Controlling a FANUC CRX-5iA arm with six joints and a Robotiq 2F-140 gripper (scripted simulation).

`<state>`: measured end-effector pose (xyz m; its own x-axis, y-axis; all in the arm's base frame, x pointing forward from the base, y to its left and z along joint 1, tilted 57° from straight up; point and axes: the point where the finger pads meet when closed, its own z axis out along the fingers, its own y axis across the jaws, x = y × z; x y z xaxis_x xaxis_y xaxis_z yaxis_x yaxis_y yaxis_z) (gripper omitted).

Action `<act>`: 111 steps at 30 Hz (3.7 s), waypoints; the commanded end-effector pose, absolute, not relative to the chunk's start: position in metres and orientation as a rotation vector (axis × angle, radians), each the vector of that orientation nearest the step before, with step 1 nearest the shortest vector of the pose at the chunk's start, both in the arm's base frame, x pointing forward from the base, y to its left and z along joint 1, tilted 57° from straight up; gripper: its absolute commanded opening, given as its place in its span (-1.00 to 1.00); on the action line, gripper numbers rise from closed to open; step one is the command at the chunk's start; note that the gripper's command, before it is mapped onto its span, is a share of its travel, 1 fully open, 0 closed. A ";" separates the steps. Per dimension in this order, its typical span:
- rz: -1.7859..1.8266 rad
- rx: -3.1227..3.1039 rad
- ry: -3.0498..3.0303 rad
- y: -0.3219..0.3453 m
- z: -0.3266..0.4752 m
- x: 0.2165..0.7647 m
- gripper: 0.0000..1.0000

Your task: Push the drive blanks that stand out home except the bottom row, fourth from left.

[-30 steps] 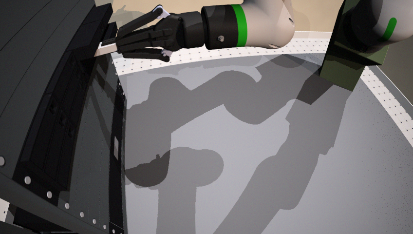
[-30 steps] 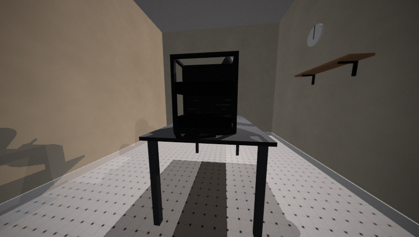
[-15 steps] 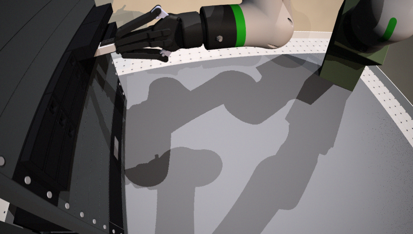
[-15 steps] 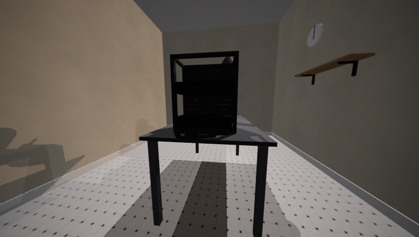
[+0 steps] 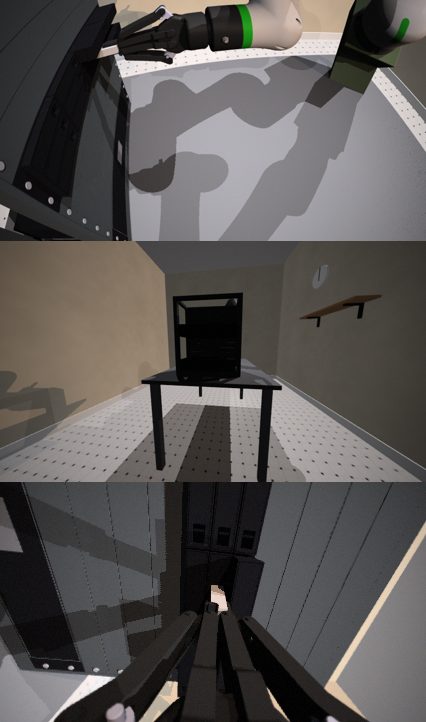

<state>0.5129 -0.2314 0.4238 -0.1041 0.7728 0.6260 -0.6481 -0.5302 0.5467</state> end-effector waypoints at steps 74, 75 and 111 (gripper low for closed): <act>1.804 1.137 0.161 -0.228 0.407 0.450 -1.00; 1.804 1.137 0.161 -0.230 0.410 0.454 -1.00; 1.804 1.137 0.161 -0.233 0.415 0.461 -1.00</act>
<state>0.4611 -0.2329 0.4148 -0.1033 0.7728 0.6261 -0.6494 -0.5292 0.5461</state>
